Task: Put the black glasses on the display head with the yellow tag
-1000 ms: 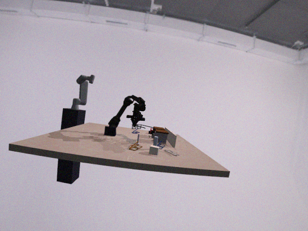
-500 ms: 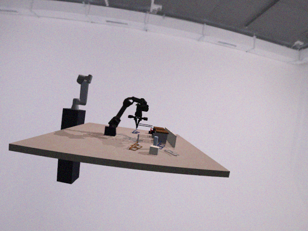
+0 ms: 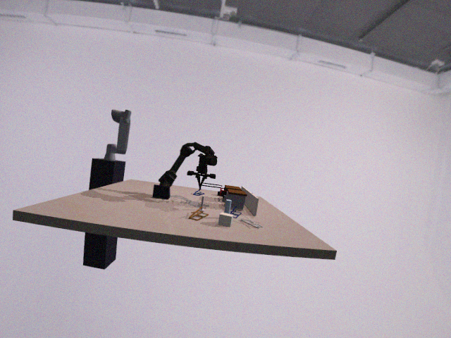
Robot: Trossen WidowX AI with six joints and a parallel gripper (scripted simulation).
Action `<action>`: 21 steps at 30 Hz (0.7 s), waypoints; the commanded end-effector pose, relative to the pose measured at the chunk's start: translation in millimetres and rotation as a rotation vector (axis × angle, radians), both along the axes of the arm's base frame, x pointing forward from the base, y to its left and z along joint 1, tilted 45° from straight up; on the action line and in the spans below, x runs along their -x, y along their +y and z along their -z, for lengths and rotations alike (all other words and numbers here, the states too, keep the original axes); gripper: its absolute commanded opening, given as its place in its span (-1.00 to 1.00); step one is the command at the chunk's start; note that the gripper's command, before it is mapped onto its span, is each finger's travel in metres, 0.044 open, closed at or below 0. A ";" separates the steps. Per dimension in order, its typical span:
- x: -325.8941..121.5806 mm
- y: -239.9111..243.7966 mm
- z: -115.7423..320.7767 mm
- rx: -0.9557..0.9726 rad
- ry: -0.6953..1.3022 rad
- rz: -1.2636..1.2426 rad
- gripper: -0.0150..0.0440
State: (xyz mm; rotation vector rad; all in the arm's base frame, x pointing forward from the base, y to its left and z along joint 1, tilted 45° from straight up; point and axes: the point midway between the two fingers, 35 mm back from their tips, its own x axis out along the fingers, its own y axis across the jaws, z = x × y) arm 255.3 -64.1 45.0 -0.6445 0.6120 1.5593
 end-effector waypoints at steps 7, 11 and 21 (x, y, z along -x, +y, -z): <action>0.5 9.4 8.2 -0.004 0.000 0.005 -0.49; 0.8 12.7 11.4 -0.004 0.000 0.005 -0.49; 1.7 21.9 18.8 -0.005 -0.001 0.005 -0.49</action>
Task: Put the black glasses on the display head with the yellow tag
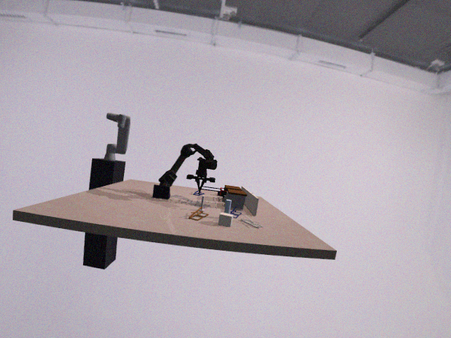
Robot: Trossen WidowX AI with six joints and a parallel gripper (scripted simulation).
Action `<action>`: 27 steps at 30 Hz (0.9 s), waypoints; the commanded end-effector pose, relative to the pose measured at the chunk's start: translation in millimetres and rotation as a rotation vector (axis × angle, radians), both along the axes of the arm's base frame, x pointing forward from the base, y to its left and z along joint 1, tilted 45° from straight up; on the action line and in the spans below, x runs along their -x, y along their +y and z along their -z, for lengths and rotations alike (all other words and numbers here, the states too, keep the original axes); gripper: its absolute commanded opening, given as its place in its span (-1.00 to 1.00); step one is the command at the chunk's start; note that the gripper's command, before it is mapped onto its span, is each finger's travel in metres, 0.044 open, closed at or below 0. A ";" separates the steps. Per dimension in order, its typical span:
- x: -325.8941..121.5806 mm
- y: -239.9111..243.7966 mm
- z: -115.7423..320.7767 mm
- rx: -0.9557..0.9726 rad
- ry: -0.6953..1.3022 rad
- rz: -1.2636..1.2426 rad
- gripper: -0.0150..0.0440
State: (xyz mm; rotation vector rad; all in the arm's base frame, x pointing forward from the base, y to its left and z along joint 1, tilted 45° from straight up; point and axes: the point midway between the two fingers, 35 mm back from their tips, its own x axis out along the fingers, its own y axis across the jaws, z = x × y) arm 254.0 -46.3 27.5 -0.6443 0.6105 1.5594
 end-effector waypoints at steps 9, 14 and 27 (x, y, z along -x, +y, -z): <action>1.3 12.7 5.6 -0.004 0.000 0.005 -0.49; -0.1 13.5 5.9 -0.004 0.000 0.005 -0.49; -17.8 15.6 5.7 -0.007 0.003 0.001 -0.49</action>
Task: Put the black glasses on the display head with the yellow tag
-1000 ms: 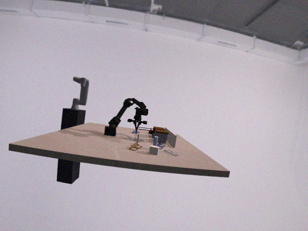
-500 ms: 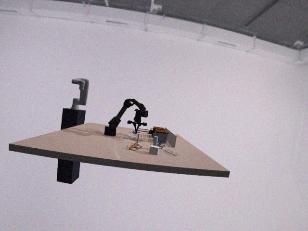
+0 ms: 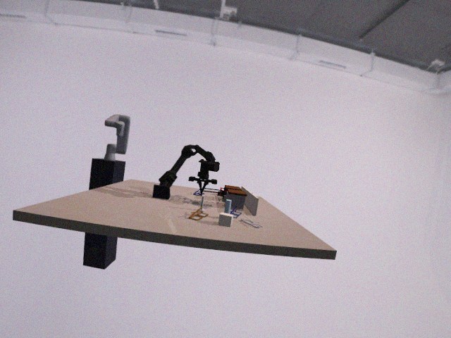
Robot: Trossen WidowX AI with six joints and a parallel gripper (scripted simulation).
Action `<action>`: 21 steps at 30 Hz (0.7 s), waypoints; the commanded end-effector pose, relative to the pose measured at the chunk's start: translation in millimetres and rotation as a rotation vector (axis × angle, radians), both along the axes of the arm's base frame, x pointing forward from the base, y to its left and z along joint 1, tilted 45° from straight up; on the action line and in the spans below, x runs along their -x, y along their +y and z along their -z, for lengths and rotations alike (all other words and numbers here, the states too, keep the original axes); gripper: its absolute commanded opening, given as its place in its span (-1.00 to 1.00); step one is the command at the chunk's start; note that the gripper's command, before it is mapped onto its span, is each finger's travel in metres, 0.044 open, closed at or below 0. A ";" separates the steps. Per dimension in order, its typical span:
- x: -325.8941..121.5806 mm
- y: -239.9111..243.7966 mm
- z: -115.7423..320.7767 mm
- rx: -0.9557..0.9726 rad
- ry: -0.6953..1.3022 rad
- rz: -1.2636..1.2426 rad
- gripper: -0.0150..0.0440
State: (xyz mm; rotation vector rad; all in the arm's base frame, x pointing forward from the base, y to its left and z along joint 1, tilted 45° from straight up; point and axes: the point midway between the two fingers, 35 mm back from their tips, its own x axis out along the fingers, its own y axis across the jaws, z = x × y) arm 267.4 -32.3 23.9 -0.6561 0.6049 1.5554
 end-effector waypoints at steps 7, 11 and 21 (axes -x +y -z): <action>-15.2 2.6 2.0 -0.018 0.020 -0.004 -0.49; -21.3 3.1 2.0 -0.019 0.021 -0.004 -0.49; -36.5 4.5 2.1 -0.019 0.020 -0.005 -0.49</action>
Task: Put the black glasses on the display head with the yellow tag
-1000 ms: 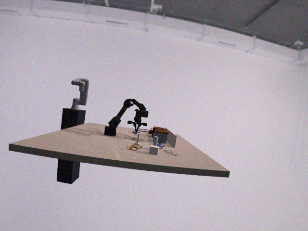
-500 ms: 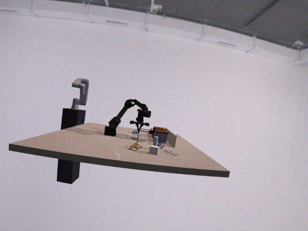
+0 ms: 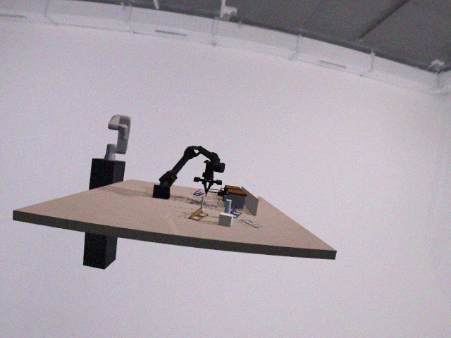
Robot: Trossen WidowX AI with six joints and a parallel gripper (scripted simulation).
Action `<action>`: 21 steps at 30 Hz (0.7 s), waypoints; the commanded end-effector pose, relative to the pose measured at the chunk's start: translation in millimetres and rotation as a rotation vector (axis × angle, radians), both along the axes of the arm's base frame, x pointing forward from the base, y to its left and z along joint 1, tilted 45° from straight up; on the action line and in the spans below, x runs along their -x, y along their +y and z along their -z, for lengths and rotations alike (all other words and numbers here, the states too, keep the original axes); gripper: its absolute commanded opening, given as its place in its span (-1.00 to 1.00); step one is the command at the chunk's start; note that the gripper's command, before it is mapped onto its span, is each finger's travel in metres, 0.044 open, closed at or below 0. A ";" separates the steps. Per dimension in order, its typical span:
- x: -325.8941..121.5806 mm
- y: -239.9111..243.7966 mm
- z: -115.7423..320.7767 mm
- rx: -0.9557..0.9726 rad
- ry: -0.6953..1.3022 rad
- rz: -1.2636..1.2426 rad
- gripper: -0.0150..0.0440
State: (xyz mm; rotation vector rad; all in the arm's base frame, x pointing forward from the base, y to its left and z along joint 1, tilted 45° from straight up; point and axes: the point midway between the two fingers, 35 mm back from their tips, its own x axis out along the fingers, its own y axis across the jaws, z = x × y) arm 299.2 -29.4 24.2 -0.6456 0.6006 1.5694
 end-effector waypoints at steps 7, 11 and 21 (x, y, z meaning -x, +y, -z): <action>-15.3 2.6 2.4 -0.009 0.011 0.004 -0.49; -21.4 3.1 2.4 -0.009 0.011 0.004 -0.49; -36.7 4.1 1.9 -0.009 0.010 0.004 -0.49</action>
